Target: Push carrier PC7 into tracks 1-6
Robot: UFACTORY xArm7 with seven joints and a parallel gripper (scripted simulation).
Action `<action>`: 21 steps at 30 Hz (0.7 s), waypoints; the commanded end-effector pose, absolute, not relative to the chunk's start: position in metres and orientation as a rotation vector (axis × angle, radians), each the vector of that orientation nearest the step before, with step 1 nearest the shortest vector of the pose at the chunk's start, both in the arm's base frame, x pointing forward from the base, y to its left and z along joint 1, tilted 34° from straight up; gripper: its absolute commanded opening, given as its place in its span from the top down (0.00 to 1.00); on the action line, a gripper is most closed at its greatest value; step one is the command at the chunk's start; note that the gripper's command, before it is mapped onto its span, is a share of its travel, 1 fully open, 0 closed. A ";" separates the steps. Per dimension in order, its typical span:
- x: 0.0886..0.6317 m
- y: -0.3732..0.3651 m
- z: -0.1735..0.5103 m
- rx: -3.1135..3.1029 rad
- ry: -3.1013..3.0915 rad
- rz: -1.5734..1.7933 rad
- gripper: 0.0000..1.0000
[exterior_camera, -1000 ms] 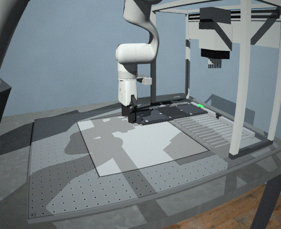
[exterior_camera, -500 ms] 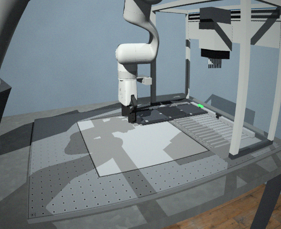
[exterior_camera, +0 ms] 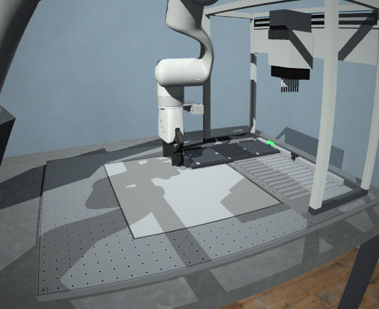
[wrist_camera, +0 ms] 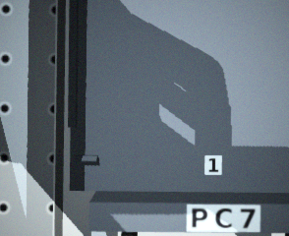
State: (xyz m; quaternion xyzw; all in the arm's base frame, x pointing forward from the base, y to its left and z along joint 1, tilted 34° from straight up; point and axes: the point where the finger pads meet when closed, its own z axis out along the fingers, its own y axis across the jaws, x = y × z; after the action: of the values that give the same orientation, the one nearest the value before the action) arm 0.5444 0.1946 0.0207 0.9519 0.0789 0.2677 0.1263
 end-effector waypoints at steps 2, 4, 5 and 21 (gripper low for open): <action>0.541 0.196 0.020 2.773 0.233 0.783 0.18; 0.541 0.196 0.020 2.773 0.233 0.783 0.18; 0.541 0.196 0.020 2.773 0.233 0.782 0.18; 0.532 0.199 0.034 2.773 0.233 0.783 0.18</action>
State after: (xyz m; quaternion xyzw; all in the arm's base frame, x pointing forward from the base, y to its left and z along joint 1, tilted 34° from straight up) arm 0.5357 0.1962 0.0268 0.9520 0.0794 0.2675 0.1262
